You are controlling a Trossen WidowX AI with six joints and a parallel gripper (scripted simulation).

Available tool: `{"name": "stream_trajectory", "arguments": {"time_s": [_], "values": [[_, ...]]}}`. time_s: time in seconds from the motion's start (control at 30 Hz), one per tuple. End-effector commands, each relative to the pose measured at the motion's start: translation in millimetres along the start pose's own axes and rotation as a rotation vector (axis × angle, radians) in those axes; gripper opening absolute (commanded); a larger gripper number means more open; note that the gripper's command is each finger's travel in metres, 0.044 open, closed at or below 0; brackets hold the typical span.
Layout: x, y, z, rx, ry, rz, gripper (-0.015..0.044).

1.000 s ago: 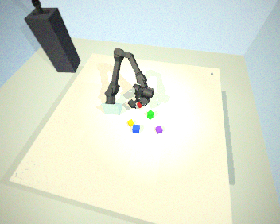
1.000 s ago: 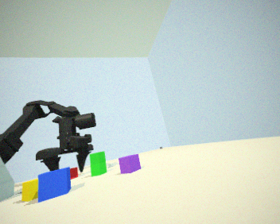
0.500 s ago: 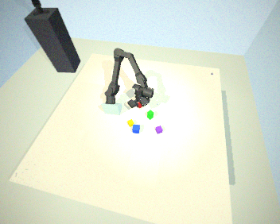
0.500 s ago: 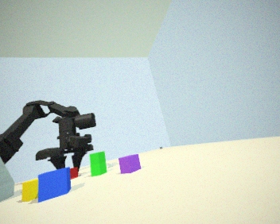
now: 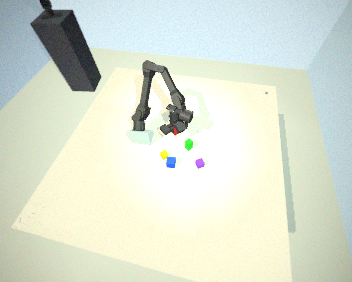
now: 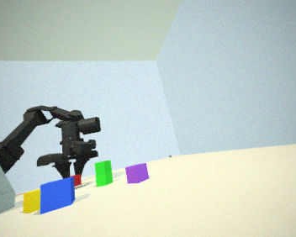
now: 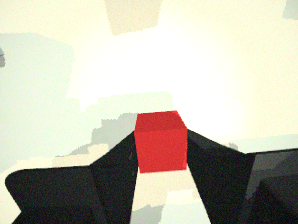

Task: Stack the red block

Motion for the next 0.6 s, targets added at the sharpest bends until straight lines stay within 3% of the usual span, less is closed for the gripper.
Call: {"name": "stream_trajectory", "arguments": {"time_s": [0.0, 0.57], "values": [[-2, 14, 1, -0.002, 0.008, -0.011, 0.0000], [-1, 101, 0, 0.000, 0.007, -0.012, 0.0000]]}}
Point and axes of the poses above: the point midway between the two fingers, 35 mm back from their tips, its own y axis back along the fingers, its own z axis across the jaws, x = y × z, the point moved 9 cm from there along y, back along the fingers, and after that the axes turned 1 degree about y, right-handed, at the moved point
